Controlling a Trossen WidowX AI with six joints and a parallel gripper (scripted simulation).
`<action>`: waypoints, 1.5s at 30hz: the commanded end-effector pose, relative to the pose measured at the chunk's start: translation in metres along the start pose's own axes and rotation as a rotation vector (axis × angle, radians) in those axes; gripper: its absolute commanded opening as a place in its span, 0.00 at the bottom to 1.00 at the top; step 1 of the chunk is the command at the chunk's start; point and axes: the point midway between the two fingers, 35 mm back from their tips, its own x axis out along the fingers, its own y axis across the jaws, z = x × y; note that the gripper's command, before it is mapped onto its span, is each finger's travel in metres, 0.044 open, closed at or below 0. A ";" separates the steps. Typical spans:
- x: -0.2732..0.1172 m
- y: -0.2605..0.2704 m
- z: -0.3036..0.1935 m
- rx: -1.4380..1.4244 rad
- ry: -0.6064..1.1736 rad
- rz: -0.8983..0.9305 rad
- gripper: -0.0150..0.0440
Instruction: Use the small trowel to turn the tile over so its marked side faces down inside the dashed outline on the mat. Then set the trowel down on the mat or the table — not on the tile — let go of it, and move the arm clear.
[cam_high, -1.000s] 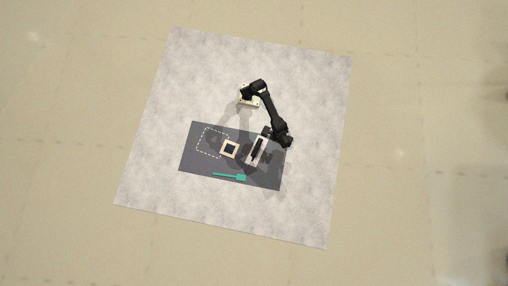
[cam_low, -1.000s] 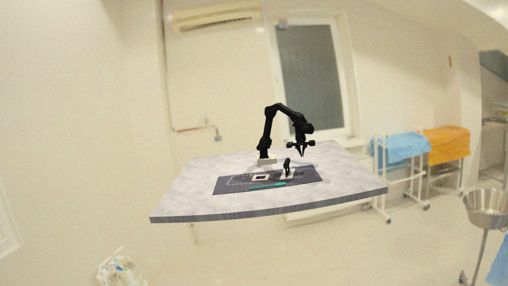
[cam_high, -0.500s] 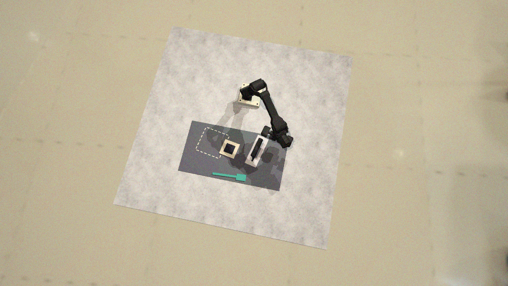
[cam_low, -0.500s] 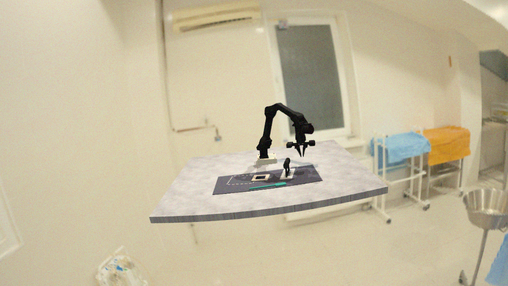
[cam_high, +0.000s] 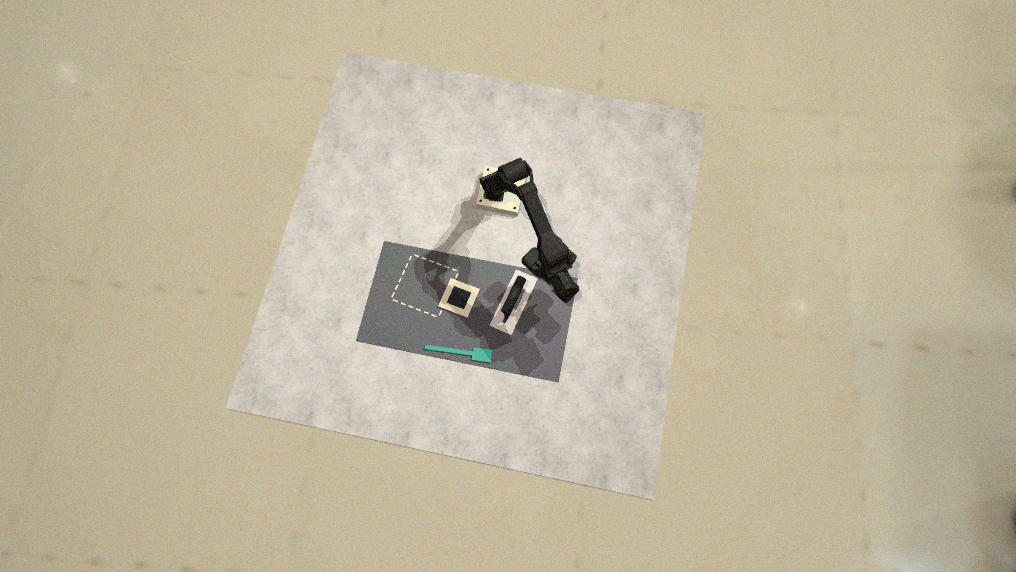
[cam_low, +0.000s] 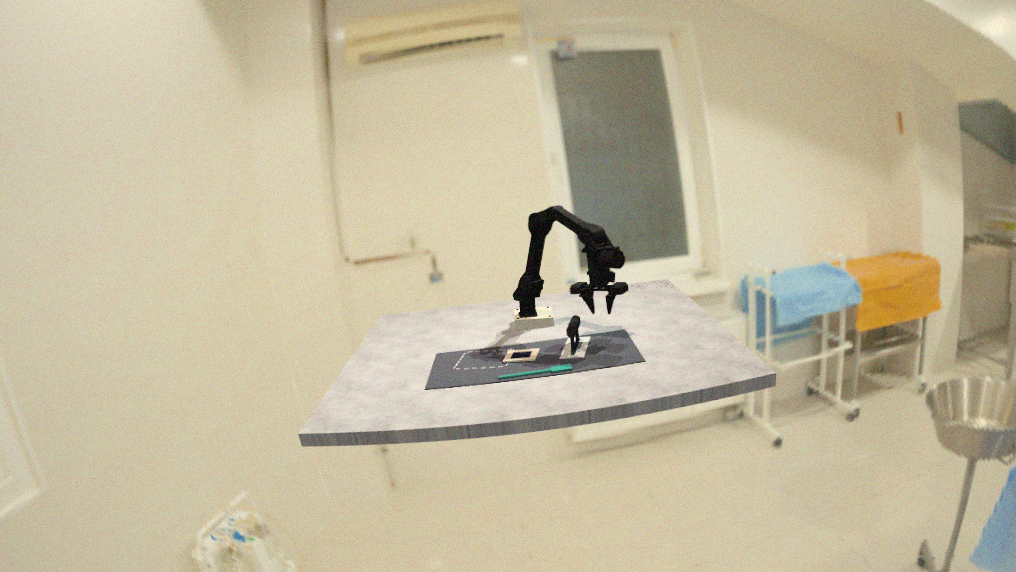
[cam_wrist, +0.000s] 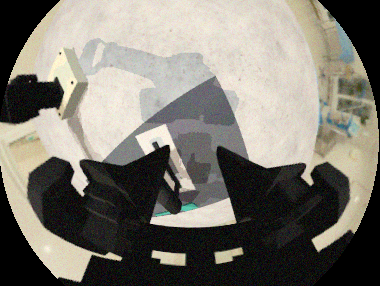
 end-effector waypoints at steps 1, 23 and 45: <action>-0.002 0.002 -0.006 0.126 0.002 -0.002 0.71; -0.010 0.013 -0.036 0.889 0.007 -0.003 0.71; -0.017 0.027 -0.064 1.655 0.010 -0.006 0.71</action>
